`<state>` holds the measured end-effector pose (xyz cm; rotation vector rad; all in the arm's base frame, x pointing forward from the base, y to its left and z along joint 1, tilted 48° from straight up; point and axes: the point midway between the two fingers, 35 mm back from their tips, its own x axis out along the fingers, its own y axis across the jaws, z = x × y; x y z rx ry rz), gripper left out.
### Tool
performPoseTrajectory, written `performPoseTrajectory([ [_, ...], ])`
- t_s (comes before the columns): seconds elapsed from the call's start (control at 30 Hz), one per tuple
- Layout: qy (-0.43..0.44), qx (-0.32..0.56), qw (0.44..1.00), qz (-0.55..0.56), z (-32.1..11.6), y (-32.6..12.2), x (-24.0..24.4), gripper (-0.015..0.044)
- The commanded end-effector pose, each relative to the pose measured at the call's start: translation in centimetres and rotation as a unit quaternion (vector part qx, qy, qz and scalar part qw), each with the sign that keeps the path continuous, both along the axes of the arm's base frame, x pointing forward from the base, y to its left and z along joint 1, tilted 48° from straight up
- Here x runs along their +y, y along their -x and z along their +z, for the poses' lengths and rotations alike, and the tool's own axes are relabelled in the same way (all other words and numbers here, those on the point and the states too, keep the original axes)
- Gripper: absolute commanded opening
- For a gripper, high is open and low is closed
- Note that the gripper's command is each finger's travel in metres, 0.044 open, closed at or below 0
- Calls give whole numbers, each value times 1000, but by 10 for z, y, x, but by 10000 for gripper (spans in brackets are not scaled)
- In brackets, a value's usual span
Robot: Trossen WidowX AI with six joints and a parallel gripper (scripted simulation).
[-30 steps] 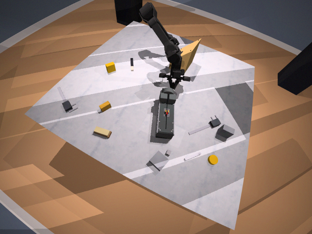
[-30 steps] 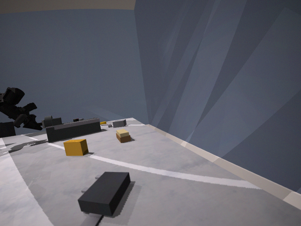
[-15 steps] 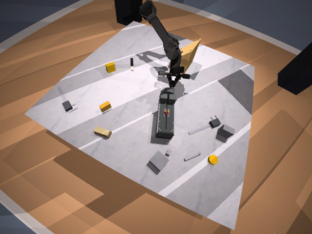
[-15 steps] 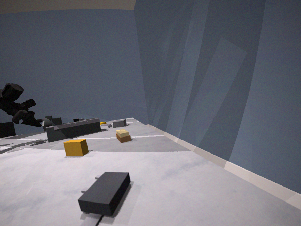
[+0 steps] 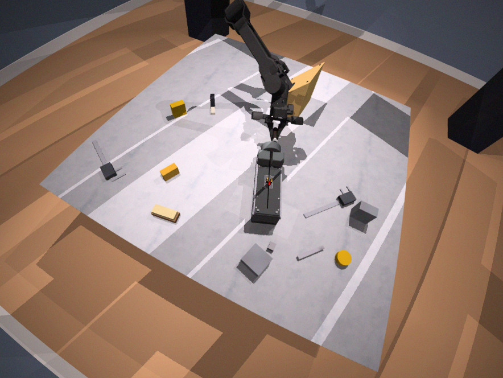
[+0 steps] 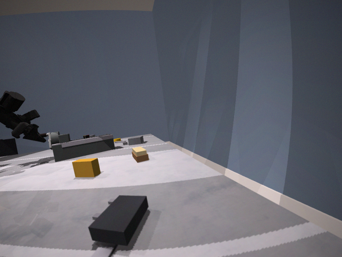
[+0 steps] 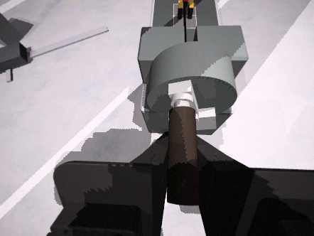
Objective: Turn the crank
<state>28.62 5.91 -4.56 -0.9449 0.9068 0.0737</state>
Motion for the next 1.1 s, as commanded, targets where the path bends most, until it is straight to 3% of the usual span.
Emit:
performPoseTrajectory([
  [0.0, 3, -7, 1000, -2, 8, -3, -3, 0],
  [1.07, 4, -7, 1000, -2, 17, -15, -28, 0],
])
